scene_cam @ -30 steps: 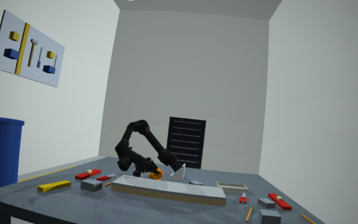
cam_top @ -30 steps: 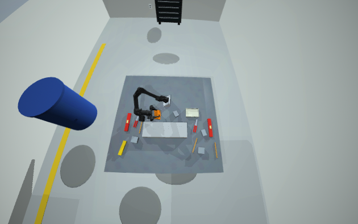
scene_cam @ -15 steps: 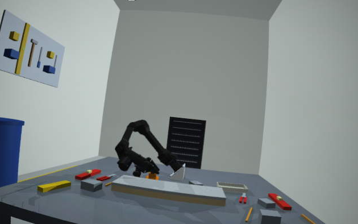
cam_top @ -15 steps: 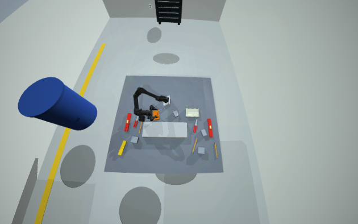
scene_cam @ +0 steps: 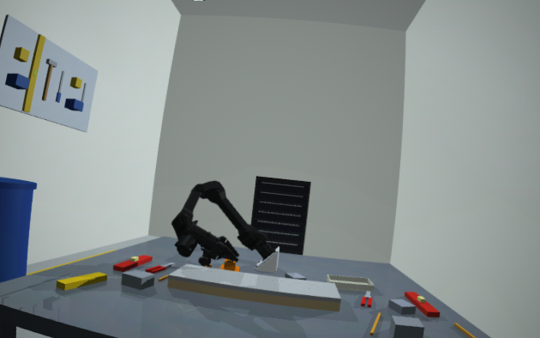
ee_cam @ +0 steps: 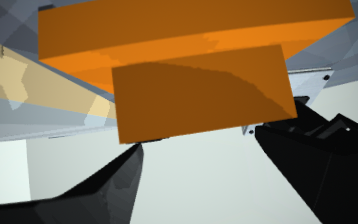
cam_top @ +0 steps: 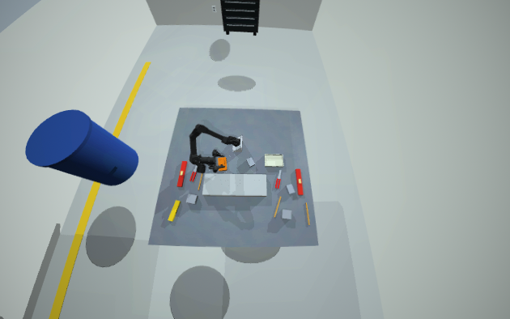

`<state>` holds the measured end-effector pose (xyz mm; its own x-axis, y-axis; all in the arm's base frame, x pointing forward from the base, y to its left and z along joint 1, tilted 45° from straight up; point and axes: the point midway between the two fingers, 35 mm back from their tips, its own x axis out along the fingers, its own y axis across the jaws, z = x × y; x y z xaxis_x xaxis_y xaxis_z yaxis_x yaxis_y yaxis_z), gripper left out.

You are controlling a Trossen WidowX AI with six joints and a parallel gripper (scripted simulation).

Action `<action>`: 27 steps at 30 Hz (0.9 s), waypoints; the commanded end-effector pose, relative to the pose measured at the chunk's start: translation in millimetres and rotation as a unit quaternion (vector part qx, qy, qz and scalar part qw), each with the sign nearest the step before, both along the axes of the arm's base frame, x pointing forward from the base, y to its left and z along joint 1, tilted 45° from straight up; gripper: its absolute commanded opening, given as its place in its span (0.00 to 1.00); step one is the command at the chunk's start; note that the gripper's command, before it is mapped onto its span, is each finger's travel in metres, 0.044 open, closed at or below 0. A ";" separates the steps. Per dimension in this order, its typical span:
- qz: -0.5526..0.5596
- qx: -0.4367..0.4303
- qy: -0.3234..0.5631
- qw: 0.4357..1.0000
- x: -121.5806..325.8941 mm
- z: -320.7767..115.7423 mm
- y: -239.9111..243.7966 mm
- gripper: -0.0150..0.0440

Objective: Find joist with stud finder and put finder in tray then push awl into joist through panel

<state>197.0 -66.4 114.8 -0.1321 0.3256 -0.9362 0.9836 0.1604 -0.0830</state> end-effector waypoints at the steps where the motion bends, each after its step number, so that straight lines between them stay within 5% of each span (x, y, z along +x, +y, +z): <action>1: 0.002 -0.001 -0.001 1.000 1.5 4.7 -2.5 1.00; 13: 0.002 -0.001 -0.001 1.000 3.1 18.0 -6.9 1.00; 27: -0.006 -0.020 -0.046 0.999 -3.7 58.6 42.4 1.00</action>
<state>193.3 -22.5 176.8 -0.0309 0.2986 -0.9539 0.9922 0.1246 0.0069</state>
